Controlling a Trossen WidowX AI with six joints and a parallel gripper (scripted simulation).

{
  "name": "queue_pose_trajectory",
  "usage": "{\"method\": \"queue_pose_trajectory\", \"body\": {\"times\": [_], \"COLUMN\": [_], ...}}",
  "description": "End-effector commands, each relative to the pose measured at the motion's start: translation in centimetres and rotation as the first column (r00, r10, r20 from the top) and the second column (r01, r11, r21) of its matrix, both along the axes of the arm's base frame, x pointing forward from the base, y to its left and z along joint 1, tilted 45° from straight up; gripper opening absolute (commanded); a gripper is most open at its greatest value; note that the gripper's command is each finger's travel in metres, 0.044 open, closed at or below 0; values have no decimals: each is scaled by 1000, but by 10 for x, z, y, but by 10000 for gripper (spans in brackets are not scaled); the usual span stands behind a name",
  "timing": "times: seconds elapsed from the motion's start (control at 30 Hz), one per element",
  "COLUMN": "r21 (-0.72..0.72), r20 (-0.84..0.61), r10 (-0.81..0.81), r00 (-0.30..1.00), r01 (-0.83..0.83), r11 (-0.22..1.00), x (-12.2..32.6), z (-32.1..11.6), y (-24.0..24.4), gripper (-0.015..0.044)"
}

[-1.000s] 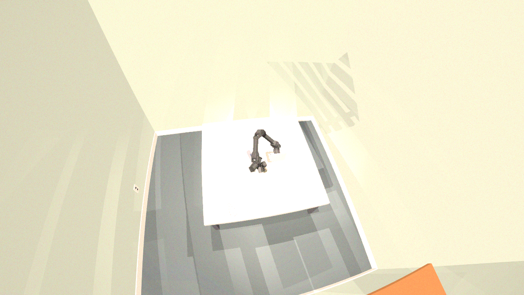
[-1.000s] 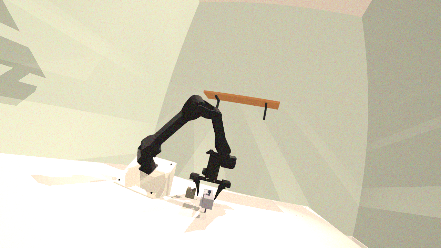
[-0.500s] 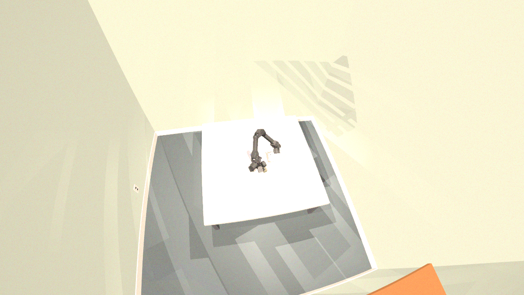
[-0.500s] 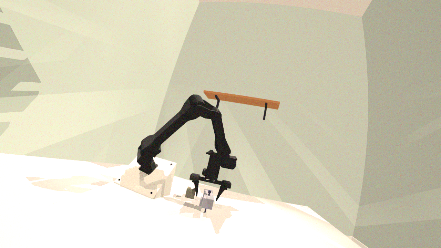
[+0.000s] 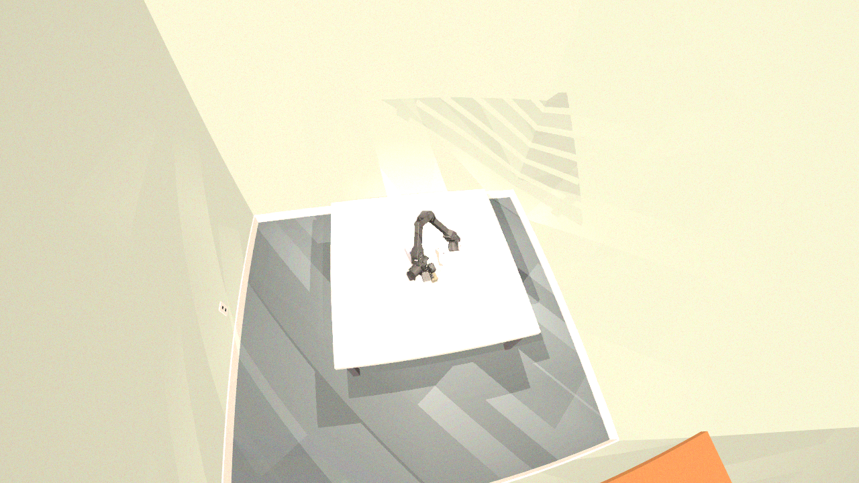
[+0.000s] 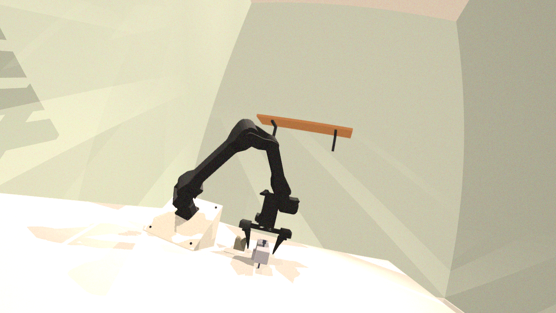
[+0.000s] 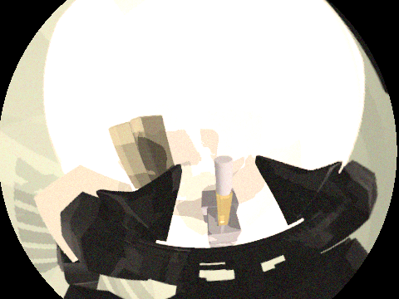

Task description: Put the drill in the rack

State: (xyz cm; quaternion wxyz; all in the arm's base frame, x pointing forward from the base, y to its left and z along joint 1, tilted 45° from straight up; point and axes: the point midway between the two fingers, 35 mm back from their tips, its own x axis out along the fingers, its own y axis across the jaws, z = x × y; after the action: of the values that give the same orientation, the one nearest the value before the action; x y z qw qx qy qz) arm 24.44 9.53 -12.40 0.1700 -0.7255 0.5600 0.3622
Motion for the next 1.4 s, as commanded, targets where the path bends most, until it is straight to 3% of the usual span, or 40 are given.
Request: {"method": "queue_pose_trajectory", "body": {"times": [0.0,0.07,0.6,1.37], "r21": [-6,-6,0,-6], "r20": [-5,-5,0,-5], "r10": [7,7,0,7], "r00": [1000,1000,1000,1000], "r01": [-7,-7,0,-7], "r11": [1000,1000,1000,1000], "x": [0,0,0,-1], "z": [2,2,1,3], "y": [-3,-3,-1,1], "gripper": [440,440,20,0]}}
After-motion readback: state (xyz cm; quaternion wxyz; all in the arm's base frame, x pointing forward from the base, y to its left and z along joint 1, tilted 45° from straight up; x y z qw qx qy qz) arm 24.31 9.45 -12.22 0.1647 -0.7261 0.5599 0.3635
